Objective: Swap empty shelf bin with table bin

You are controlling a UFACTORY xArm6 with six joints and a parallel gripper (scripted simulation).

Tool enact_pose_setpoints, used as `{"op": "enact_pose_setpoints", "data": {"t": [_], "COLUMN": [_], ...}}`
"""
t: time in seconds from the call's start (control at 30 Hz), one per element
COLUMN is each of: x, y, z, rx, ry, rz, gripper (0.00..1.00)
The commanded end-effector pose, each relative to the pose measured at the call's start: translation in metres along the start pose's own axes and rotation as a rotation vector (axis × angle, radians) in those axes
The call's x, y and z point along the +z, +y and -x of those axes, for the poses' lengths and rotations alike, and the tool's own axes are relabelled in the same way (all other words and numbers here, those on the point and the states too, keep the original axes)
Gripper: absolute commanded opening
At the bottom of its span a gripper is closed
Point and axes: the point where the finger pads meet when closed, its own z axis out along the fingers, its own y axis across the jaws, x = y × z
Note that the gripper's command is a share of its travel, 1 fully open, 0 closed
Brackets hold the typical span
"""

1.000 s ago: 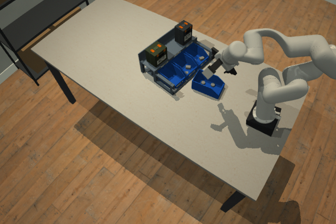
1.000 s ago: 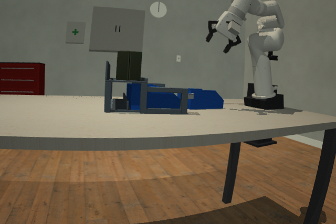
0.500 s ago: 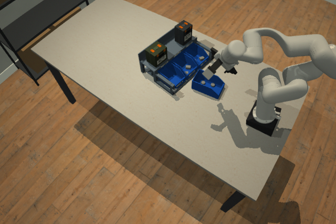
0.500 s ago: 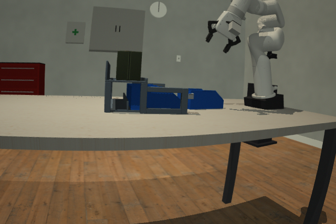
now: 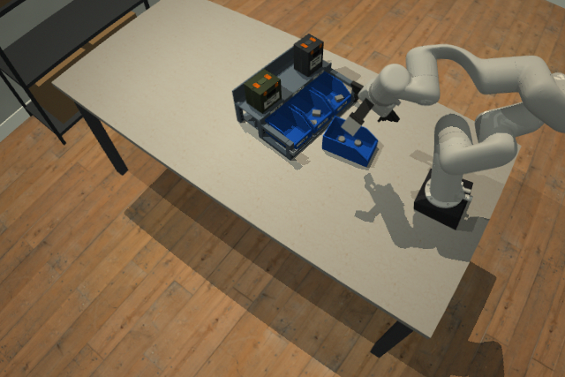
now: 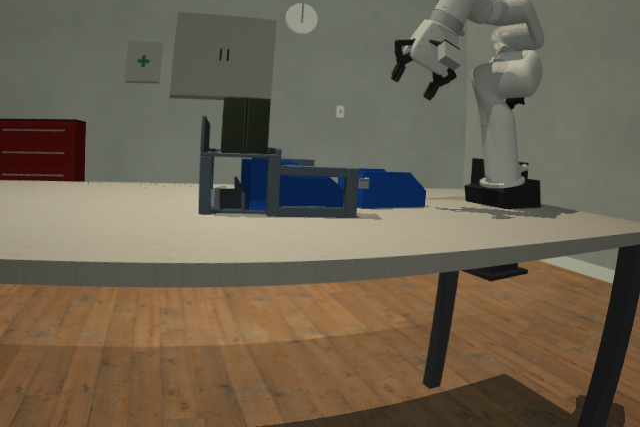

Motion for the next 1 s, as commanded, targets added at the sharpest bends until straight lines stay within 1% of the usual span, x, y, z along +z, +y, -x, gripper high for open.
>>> {"op": "enact_pose_setpoints", "data": {"t": [0.0,0.17,0.63,0.7,0.97], "x": [-0.001,-0.001,0.001,0.001,0.003], "y": [0.002,0.003,0.011,0.011,0.018], "z": [0.0,-0.001,-0.003,-0.003,-0.005], "rx": [-0.055,-0.094,-0.307,-0.307,-0.448], "ry": [0.009,0.014,0.055,0.055,0.094], "rz": [-0.018,-0.031,-0.095,-0.095,-0.13], "gripper": [1.0,1.0,1.0,1.0,1.0]}}
